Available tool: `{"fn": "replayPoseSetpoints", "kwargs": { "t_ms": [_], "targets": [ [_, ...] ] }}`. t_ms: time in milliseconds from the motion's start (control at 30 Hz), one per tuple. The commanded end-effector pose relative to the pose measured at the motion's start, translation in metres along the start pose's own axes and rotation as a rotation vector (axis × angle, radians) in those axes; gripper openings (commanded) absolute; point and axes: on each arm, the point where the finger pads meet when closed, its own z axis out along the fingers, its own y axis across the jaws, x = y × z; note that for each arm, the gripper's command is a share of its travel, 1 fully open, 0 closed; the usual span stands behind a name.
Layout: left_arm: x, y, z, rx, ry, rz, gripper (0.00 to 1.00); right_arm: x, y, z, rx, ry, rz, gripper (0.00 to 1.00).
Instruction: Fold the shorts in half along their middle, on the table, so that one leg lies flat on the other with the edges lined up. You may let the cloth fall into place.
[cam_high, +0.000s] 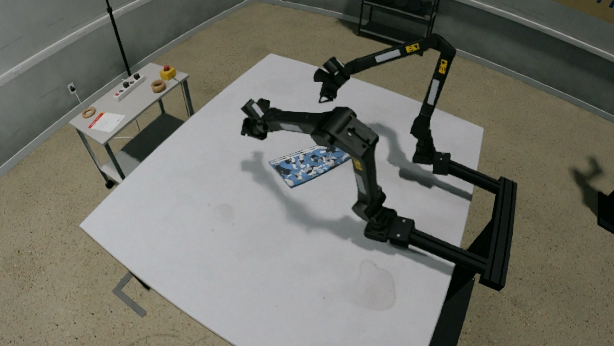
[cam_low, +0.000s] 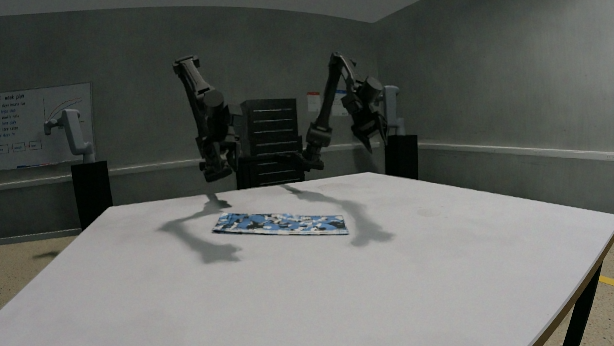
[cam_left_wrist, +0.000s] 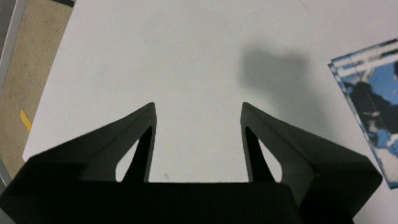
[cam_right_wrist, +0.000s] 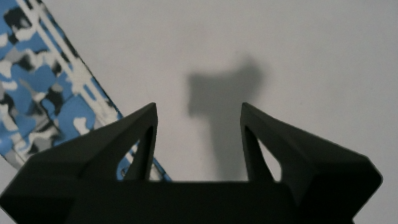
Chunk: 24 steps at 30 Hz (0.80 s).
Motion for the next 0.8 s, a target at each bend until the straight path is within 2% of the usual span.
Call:
{"fn": "replayPoseSetpoints", "kwargs": {
  "t_ms": [0,33,67,100,133,167,333,367,467,500,600,667,700,733,767],
  "targets": [
    [-0.023,0.049,-0.022,-0.097,-0.061,-0.128,0.54,-0.04,-0.037,-0.019,0.066,-0.095,0.09,0.54],
    [-0.018,0.036,-0.013,-0.073,-0.048,-0.145,0.54,-0.037,-0.026,-0.011,0.049,-0.085,0.092,0.54],
    [-0.019,0.049,-0.01,-0.089,-0.058,-0.175,0.54,-0.045,-0.033,-0.013,0.055,-0.105,0.104,0.54],
    [-0.019,0.064,-0.031,-0.123,-0.083,-0.21,0.54,-0.047,-0.039,-0.015,0.065,-0.116,0.123,0.54],
    [-0.017,0.068,-0.034,-0.131,-0.089,-0.238,0.54,-0.056,-0.047,-0.028,0.079,-0.153,0.141,0.54],
    [-0.023,0.093,-0.046,-0.173,-0.118,-0.276,0.54,-0.063,-0.052,-0.035,0.089,-0.178,0.159,0.54],
    [-0.015,0.116,-0.066,-0.218,-0.163,-0.414,0.54,-0.084,-0.067,-0.049,0.106,-0.257,0.229,0.54],
    [-0.007,0.105,-0.063,-0.205,-0.155,-0.438,0.54,-0.09,-0.065,-0.048,0.1,-0.271,0.238,0.54],
    [-0.002,0.111,-0.069,-0.214,-0.178,-0.516,0.54,-0.098,-0.077,-0.054,0.111,-0.31,0.283,0.54],
    [0.001,0.115,-0.072,-0.222,-0.187,-0.543,0.54,-0.106,-0.084,-0.07,0.122,-0.348,0.298,0.54],
    [-0.001,0.114,-0.067,-0.213,-0.19,-0.564,0.54,-0.105,-0.074,-0.061,0.104,-0.339,0.302,0.54],
    [0.001,0.133,-0.088,-0.251,-0.23,-0.617,0.54,-0.113,-0.087,-0.069,0.117,-0.375,0.329,0.54],
    [0.003,0.138,-0.092,-0.259,-0.241,-0.643,0.54,-0.12,-0.094,-0.085,0.127,-0.411,0.343,0.54],
    [-0.003,0.164,-0.11,-0.301,-0.284,-0.674,0.54,-0.125,-0.098,-0.092,0.132,-0.435,0.359,0.54],
    [-0.002,0.168,-0.115,-0.309,-0.295,-0.7,0.54,-0.13,-0.102,-0.098,0.135,-0.455,0.372,0.54]
  ]
}}
